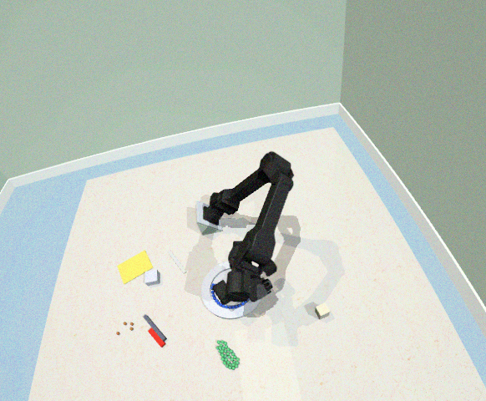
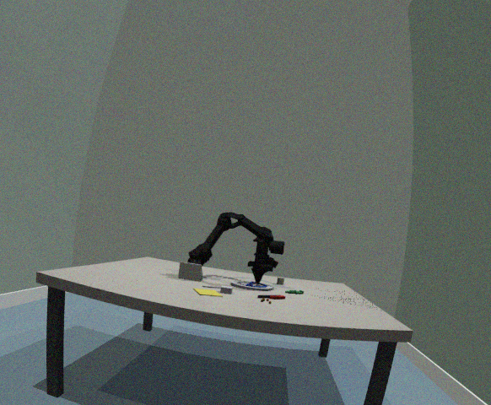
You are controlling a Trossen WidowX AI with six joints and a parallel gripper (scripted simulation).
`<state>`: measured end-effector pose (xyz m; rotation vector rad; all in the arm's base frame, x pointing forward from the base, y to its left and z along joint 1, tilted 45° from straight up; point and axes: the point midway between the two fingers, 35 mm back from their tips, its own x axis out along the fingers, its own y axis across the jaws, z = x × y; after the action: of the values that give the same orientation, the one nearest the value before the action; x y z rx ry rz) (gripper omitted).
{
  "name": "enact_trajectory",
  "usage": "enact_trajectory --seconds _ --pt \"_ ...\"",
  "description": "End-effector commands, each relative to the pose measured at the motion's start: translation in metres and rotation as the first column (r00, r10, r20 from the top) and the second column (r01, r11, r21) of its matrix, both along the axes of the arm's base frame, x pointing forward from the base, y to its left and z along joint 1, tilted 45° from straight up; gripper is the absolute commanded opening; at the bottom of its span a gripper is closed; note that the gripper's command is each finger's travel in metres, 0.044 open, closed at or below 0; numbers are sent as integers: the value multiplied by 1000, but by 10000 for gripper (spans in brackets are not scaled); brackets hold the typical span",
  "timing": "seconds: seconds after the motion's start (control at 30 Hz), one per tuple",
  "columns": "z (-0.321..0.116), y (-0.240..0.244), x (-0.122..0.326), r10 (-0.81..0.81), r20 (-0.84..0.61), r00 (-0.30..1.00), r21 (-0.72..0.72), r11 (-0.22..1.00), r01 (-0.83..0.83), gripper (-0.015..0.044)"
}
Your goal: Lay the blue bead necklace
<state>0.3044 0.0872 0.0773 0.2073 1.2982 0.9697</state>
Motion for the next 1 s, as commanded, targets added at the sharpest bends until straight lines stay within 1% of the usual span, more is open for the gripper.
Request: enact_trajectory --seconds 0.0,0.53,0.7,0.97 --pt "0 0 0 0 0 1000 0 1000 0 0" --pt "0 0 0 0 -1 1000 0 1000 0 0" --pt "4 -4 -1 -2 -9 1000 6 1000 3 0" --pt "12 4 -3 -2 -9 1000 6 1000 2 0"
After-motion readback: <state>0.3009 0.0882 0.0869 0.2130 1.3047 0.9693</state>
